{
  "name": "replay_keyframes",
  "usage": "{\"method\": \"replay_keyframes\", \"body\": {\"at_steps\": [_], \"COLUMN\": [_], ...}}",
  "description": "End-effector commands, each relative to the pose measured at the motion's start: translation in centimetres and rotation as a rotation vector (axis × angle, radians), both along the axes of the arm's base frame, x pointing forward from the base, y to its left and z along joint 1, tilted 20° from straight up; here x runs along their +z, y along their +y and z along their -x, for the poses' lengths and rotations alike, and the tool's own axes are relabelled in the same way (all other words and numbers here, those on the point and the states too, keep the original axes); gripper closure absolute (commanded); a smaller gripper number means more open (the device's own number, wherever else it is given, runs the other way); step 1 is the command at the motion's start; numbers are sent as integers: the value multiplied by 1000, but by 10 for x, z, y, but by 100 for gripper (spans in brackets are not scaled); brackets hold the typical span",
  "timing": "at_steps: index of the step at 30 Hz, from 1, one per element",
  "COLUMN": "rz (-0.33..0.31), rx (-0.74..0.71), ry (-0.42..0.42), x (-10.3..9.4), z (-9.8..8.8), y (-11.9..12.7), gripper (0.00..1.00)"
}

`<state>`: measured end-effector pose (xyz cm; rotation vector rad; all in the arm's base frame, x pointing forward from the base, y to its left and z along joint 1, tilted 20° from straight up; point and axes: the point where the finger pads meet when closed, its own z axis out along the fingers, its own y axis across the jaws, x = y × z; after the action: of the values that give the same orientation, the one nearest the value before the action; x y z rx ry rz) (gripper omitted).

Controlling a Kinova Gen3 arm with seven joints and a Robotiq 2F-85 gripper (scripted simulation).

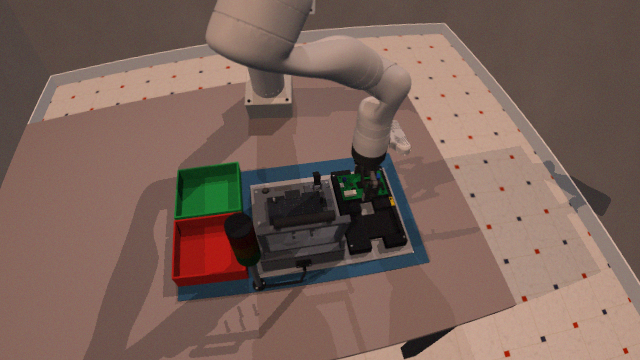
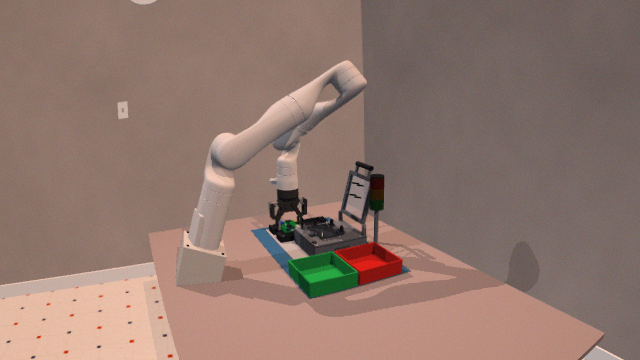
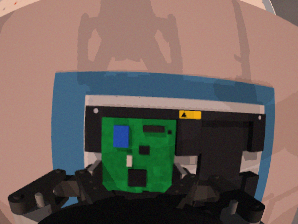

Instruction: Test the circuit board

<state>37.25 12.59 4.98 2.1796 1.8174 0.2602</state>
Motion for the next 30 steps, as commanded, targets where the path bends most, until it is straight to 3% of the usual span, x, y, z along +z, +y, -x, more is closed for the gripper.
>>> {"method": "replay_keyframes", "body": {"at_steps": [1, 30], "rz": [0, -1], "rx": [0, 0], "ry": [-9, -9], "x": [6, 27], "z": [-1, 6], "y": [0, 2], "gripper": [23, 23]}}
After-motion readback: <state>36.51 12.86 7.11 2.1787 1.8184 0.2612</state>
